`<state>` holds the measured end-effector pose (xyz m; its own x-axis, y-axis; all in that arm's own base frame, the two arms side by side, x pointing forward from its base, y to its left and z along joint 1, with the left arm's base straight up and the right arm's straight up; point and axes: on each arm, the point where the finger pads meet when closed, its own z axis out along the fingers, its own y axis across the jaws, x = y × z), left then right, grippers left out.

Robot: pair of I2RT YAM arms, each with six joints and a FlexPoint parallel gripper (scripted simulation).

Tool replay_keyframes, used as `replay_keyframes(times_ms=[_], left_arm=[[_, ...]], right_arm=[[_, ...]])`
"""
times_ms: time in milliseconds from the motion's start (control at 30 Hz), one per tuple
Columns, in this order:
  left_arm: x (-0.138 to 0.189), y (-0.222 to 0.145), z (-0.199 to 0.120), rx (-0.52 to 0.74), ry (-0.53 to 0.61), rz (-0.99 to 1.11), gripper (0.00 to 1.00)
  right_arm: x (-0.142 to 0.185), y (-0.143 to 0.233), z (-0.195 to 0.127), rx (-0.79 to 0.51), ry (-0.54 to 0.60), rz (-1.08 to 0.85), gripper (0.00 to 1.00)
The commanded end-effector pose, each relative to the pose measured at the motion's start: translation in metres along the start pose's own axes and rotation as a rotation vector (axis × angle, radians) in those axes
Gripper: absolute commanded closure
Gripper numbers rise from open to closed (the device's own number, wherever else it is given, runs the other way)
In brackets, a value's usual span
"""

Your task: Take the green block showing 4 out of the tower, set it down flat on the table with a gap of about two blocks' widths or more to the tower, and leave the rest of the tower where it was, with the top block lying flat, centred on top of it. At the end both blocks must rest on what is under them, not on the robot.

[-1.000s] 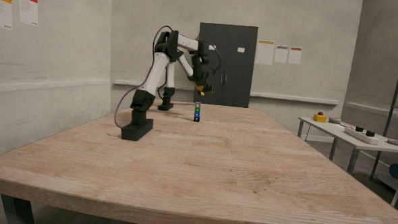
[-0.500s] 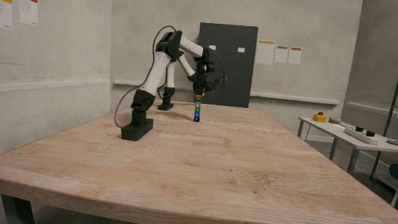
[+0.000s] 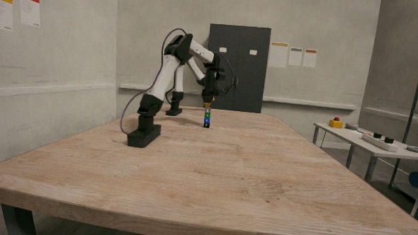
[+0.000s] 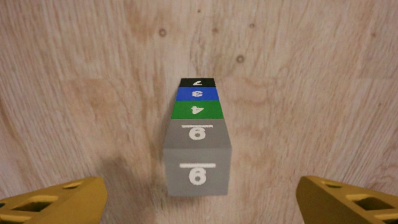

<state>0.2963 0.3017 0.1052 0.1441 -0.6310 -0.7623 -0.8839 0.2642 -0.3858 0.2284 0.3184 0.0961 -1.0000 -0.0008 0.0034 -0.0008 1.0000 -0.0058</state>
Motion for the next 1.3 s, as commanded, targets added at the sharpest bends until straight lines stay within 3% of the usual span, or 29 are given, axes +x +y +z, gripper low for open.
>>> replay_keyframes(times_ms=[0, 233, 500, 533, 900, 967, 1133, 1267], left_arm=[[-0.004, -0.003, -0.001, 0.008, -0.012, -0.004, 0.0], [-0.004, -0.003, -0.001, 0.008, -0.012, -0.004, 0.0], [-0.004, -0.003, -0.001, 0.008, -0.012, -0.004, 0.0], [-0.004, -0.003, -0.001, 0.008, -0.012, -0.004, 0.0], [-0.004, -0.003, -0.001, 0.008, -0.012, -0.004, 0.0], [-0.004, -0.003, -0.001, 0.008, -0.012, -0.004, 0.0], [-0.004, -0.003, -0.001, 0.008, -0.012, -0.004, 0.0], [-0.004, -0.003, -0.001, 0.008, -0.012, -0.004, 0.0]], right_arm=[[0.004, 0.001, 0.022, 0.02, 0.021, 0.0, 0.0], [0.005, 0.0, 0.041, 0.025, 0.025, 0.0, 0.0], [0.004, 0.001, 0.041, 0.022, 0.021, -0.002, 0.0], [0.004, 0.001, 0.041, 0.022, 0.021, -0.002, 0.68], [0.004, -0.001, 0.034, 0.014, 0.012, 0.0, 0.68], [-0.002, 0.007, 0.0, -0.043, -0.029, 0.0, 0.68], [-0.001, 0.006, 0.012, 0.004, 0.004, 0.0, 0.68], [-0.001, 0.006, 0.001, 0.006, 0.005, 0.0, 0.68]])
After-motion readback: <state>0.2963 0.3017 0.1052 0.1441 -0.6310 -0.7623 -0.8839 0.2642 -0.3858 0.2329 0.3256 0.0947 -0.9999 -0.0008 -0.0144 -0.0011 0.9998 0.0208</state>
